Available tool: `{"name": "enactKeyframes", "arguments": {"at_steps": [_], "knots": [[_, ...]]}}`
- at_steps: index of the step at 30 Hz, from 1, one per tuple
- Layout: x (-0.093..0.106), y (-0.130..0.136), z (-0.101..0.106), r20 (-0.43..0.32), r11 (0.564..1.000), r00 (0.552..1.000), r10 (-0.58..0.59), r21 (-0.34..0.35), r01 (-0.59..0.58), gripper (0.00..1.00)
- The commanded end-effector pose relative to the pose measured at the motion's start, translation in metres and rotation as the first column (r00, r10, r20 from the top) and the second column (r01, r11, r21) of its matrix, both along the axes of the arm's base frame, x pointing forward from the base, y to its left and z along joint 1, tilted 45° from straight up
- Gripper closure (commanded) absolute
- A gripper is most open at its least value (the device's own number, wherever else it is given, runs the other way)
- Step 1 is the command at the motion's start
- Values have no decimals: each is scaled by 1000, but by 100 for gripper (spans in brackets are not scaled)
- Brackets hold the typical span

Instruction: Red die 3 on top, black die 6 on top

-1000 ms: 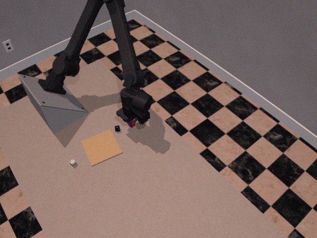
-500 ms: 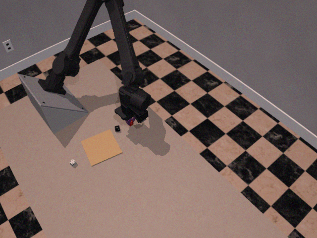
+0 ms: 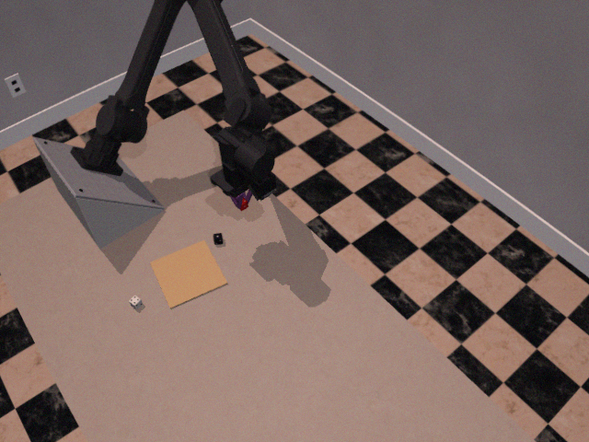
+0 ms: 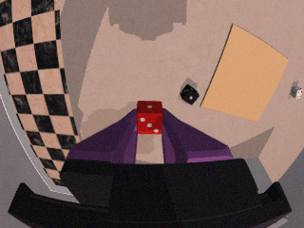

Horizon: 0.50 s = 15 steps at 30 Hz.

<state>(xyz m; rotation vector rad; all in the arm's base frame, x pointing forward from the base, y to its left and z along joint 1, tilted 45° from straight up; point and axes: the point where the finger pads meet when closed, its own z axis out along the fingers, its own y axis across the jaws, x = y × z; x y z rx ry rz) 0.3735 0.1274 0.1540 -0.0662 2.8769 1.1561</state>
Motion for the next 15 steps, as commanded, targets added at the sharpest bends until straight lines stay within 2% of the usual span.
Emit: {"name": "enactKeyframes", "arguments": {"at_steps": [1,9,11,13,14,15], "knots": [[-10,7,-5,-13,998,998,57,2,-57,85],[-3,-5,-3,-5,1000,1000,27,1,-27,85],[-3,-20,-19,-12,1000,1000,22,-7,-23,85],[2,-54,-49,7,1000,1000,21,-16,-21,85],[1,-54,-49,4,1000,1000,21,-16,-21,85],[0,-70,-64,10,1000,1000,21,-18,-21,85]]}}
